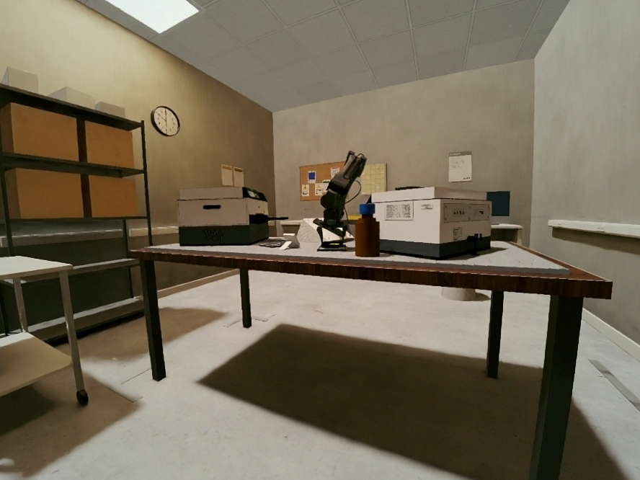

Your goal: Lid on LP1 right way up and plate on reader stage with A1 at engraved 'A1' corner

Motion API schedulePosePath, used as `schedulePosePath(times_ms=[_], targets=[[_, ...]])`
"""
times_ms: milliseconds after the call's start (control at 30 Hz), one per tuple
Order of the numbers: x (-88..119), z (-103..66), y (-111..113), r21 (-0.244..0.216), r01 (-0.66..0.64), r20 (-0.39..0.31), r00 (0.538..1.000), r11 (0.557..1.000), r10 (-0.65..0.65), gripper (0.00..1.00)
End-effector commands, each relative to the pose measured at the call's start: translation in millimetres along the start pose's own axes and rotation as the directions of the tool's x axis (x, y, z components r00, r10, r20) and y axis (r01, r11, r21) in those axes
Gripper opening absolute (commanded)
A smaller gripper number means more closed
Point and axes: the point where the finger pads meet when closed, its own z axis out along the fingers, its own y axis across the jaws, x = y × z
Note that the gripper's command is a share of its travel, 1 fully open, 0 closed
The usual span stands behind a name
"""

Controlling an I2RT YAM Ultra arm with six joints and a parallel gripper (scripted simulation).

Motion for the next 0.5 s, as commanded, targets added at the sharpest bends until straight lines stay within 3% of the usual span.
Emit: schedulePosePath(times_ms=[0,467], targets=[[-13.0,-20.0,0.6,0.013,0.007,0.054,0.998,1.0,-0.007,0.85],[-19.8,-19.2,-0.1,0.018,0.018,0.077,0.997,1.0,-0.019,0.85]])
